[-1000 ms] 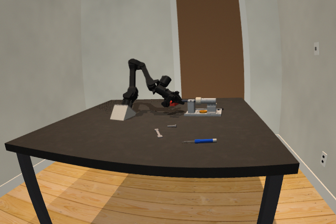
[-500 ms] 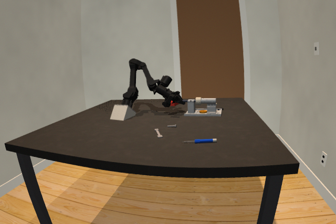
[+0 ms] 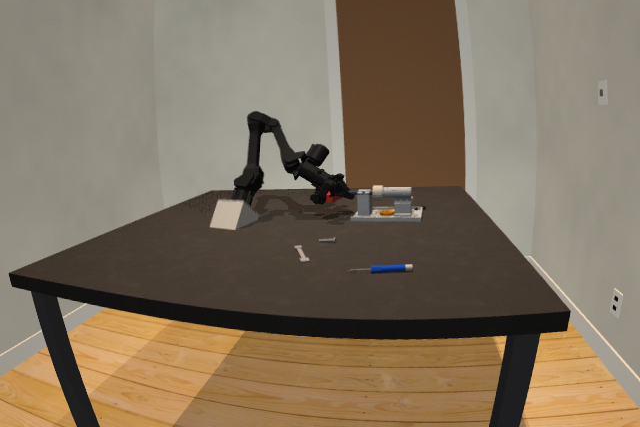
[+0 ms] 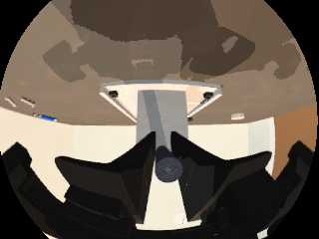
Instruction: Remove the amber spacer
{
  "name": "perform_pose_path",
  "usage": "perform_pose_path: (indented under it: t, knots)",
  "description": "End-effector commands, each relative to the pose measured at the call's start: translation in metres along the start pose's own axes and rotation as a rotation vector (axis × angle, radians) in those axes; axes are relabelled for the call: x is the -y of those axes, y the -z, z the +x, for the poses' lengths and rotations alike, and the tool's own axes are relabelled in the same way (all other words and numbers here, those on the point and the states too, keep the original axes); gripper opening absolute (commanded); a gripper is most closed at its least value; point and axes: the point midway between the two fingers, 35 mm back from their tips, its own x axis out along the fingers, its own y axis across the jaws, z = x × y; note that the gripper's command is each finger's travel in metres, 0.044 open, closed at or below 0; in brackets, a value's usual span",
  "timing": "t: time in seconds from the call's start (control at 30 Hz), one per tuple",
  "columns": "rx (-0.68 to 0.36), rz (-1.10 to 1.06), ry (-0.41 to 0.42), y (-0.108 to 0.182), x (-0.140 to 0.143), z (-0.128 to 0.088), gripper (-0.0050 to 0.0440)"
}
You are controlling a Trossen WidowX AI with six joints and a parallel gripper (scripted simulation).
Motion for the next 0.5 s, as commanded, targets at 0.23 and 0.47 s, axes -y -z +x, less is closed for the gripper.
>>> perform_pose_path:
  t: [0.23,0.47]
  knots:
    - [-0.014,0.000,-0.007,0.0070,-0.0010,0.0041,0.0000]
    - [-0.014,0.000,-0.007,0.0077,-0.0011,0.0052,0.0000]
